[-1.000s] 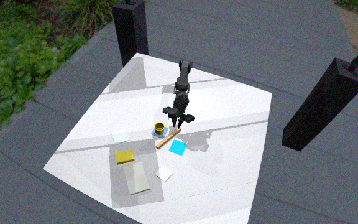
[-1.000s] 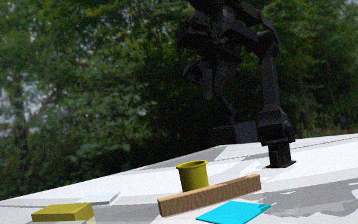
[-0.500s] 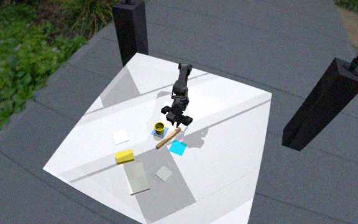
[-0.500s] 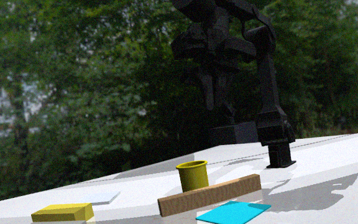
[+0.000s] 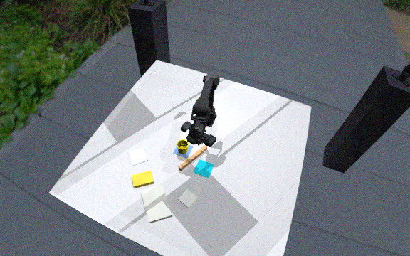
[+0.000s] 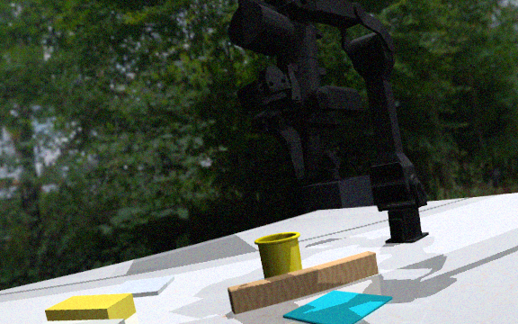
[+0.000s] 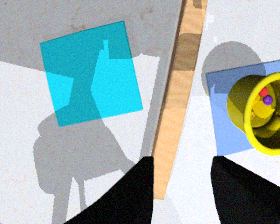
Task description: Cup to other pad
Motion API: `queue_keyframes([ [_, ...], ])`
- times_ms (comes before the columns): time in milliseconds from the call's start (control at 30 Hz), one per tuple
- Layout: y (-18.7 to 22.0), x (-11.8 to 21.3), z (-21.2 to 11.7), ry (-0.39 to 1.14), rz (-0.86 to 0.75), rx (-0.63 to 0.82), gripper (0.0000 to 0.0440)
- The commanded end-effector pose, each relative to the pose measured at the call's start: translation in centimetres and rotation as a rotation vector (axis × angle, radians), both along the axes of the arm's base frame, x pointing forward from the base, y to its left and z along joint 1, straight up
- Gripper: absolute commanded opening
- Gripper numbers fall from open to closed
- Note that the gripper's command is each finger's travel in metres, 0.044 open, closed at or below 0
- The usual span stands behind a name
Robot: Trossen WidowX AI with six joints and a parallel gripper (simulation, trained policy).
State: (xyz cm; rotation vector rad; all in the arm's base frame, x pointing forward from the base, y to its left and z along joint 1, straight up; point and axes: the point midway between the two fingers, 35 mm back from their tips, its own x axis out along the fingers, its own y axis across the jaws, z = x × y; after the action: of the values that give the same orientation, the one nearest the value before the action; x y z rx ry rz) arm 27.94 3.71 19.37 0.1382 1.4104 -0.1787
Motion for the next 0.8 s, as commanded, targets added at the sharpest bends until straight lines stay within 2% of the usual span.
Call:
queue_keyframes([
  [0,-0.8,-0.2,-0.8,0.051,0.008,-0.024,0.0121],
  [767,-4.7,-0.9,-5.5,0.198,0.024,-0.064,0.0173],
])
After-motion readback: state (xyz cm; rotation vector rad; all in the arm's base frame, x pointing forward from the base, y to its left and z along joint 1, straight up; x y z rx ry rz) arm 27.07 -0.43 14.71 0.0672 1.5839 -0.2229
